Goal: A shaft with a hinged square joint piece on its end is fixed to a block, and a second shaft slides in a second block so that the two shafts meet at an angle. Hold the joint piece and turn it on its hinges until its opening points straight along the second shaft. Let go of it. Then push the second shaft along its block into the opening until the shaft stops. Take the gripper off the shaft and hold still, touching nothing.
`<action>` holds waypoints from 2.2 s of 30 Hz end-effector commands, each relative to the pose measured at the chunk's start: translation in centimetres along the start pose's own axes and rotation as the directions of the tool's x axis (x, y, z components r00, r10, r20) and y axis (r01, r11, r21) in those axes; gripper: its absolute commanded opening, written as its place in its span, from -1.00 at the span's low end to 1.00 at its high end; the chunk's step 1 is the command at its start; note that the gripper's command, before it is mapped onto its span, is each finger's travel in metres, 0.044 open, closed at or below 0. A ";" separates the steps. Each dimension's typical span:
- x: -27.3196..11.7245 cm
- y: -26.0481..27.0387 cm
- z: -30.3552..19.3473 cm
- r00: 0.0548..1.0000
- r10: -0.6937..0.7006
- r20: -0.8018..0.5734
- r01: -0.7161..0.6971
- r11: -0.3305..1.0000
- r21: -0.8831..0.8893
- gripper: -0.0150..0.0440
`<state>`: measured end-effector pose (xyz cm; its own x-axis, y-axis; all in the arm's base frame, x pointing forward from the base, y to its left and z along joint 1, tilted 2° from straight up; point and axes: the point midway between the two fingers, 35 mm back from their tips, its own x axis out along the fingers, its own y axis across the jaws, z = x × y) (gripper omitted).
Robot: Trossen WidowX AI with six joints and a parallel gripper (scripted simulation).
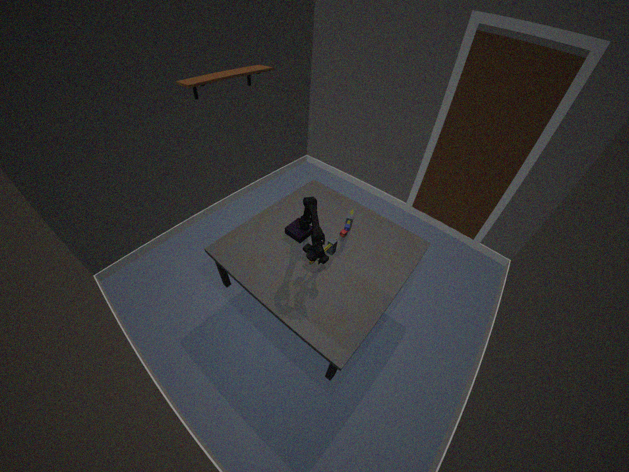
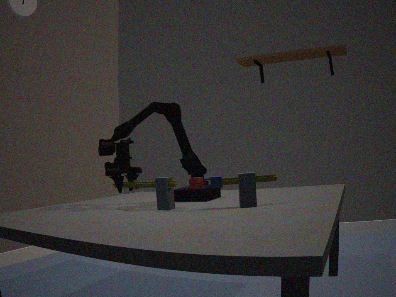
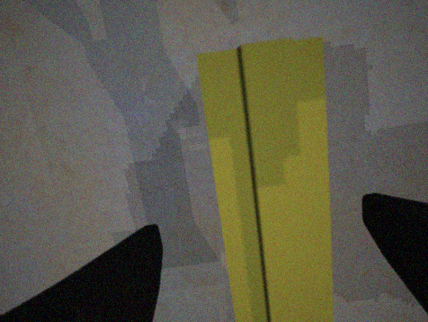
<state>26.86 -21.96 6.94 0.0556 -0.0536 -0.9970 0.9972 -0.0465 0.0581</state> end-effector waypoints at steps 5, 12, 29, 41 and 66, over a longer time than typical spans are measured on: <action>0.2 0.0 -0.1 1.000 -0.001 -0.003 0.001 1.000 0.006 0.02; 0.2 0.0 -0.1 1.000 -0.001 -0.003 0.001 1.000 0.006 -0.15; 0.2 0.0 0.0 1.000 0.000 -0.003 0.000 1.000 0.006 -0.26; 0.1 0.0 0.0 1.000 0.001 -0.001 -0.001 1.000 0.001 -0.49; 0.4 0.1 -3.6 1.000 0.003 -0.006 -0.003 1.000 0.006 -0.49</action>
<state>27.07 -19.01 6.56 0.0592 -0.0488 -0.9971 0.9969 -0.0482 0.0616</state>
